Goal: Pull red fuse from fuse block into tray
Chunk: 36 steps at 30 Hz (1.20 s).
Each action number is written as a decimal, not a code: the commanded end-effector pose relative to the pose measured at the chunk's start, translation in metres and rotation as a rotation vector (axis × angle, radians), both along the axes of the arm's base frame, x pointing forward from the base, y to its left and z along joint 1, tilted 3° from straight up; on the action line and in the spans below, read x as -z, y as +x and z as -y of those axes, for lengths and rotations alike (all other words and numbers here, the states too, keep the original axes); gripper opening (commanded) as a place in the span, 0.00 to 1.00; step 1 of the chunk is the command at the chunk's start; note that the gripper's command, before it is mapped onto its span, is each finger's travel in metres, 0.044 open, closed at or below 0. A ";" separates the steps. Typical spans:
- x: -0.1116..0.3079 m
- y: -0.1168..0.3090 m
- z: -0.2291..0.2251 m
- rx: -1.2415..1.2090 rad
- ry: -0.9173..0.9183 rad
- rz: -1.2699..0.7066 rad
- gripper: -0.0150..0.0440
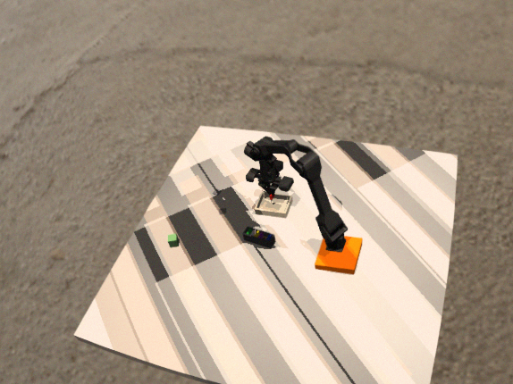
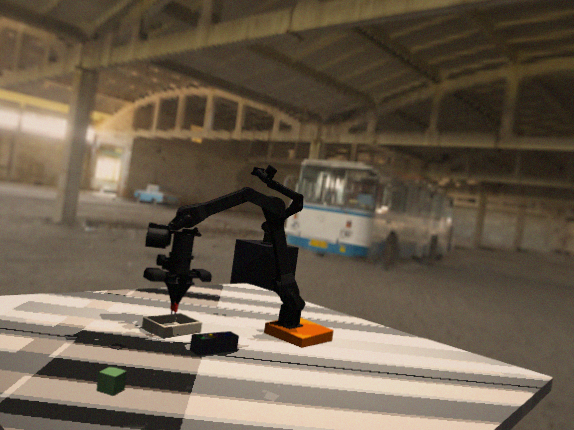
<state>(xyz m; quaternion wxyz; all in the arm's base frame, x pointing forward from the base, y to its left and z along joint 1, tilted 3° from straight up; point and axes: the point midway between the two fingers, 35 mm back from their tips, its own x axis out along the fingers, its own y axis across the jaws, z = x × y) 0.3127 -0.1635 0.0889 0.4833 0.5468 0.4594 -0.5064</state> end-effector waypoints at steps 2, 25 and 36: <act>0.010 0.000 -0.001 -0.003 0.005 -0.004 0.25; -0.015 -0.001 0.000 -0.003 0.004 -0.004 0.81; -0.023 -0.002 0.000 -0.003 0.005 -0.004 0.81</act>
